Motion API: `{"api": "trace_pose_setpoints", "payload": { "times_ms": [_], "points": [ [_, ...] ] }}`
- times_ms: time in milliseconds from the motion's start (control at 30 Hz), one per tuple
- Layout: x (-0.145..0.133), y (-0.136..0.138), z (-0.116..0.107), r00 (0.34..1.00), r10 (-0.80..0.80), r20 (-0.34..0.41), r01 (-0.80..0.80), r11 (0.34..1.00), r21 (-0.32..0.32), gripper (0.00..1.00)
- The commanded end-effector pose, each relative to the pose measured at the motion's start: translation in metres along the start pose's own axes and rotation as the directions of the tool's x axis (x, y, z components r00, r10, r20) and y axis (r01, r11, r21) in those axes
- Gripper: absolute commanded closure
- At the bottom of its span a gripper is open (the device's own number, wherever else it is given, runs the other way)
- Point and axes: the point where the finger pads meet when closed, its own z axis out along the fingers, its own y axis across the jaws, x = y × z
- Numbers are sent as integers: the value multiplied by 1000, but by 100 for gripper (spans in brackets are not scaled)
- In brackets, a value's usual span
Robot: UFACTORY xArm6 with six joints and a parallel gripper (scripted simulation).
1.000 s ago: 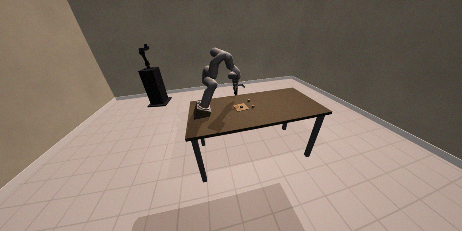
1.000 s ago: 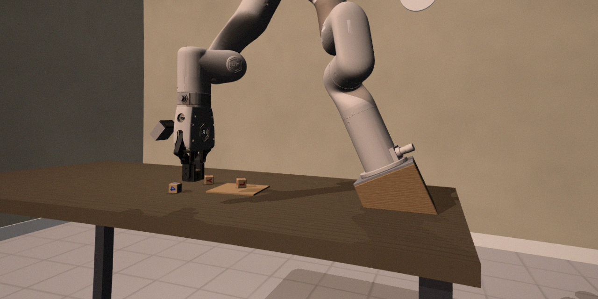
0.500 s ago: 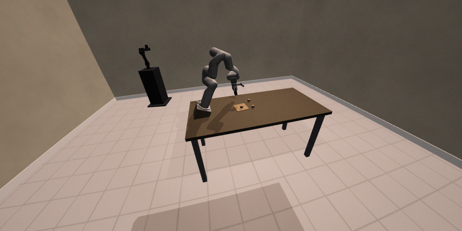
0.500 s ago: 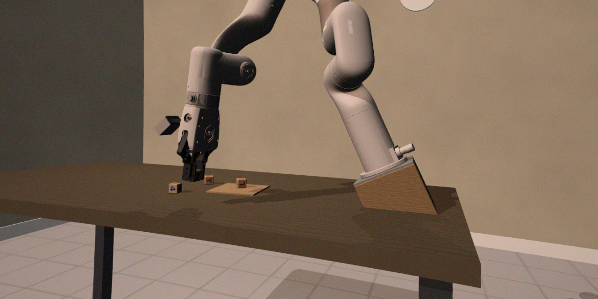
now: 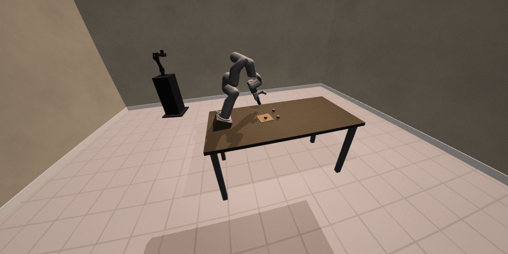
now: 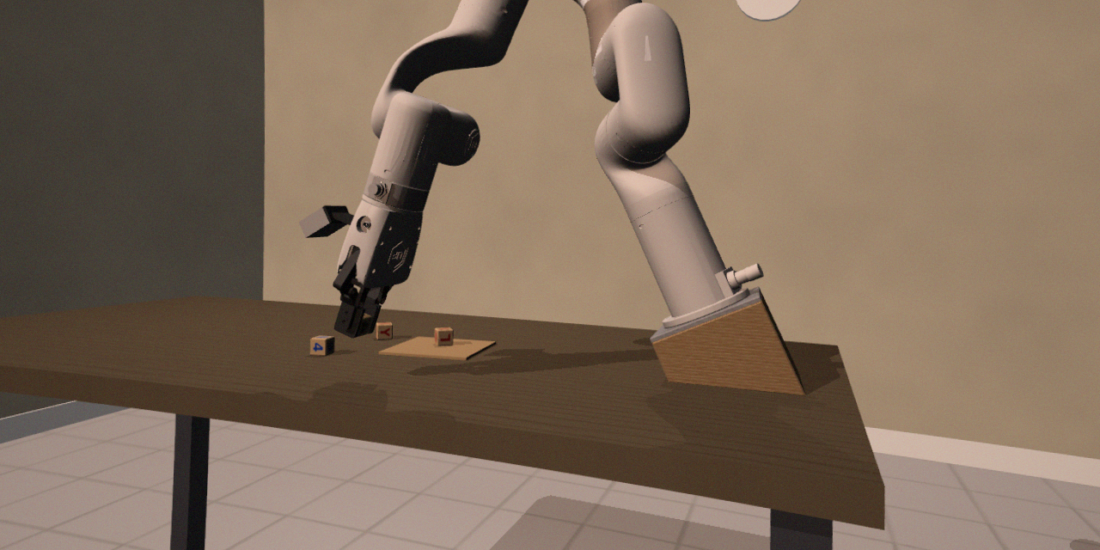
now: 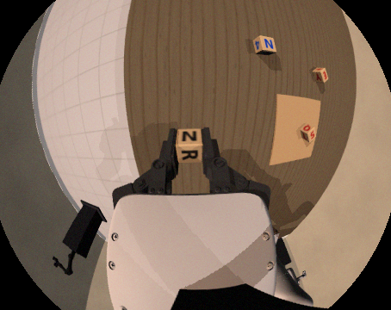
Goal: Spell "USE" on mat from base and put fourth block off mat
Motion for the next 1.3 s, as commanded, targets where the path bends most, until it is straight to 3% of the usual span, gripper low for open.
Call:
{"api": "trace_pose_setpoints", "payload": {
  "times_ms": [0, 100, 133, 600, 667, 900, 1267],
  "points": [
    [-1, 0, 0, 990, 12, -141, -13, 1000, -7, 79],
    [-1, 0, 0, 988, 12, -156, -13, 1000, -8, 79],
    [-1, 0, 0, 980, 12, -200, -14, 1000, -7, 79],
    [-4, 0, 2, 889, 13, -457, -19, 1000, -9, 79],
    [-4, 0, 2, 889, 13, -457, -19, 1000, -9, 79],
    [-6, -1, 2, 798, 14, -603, -22, 1000, -6, 79],
    [-6, -2, 1, 773, 15, -634, -20, 1000, -2, 79]
  ]
}}
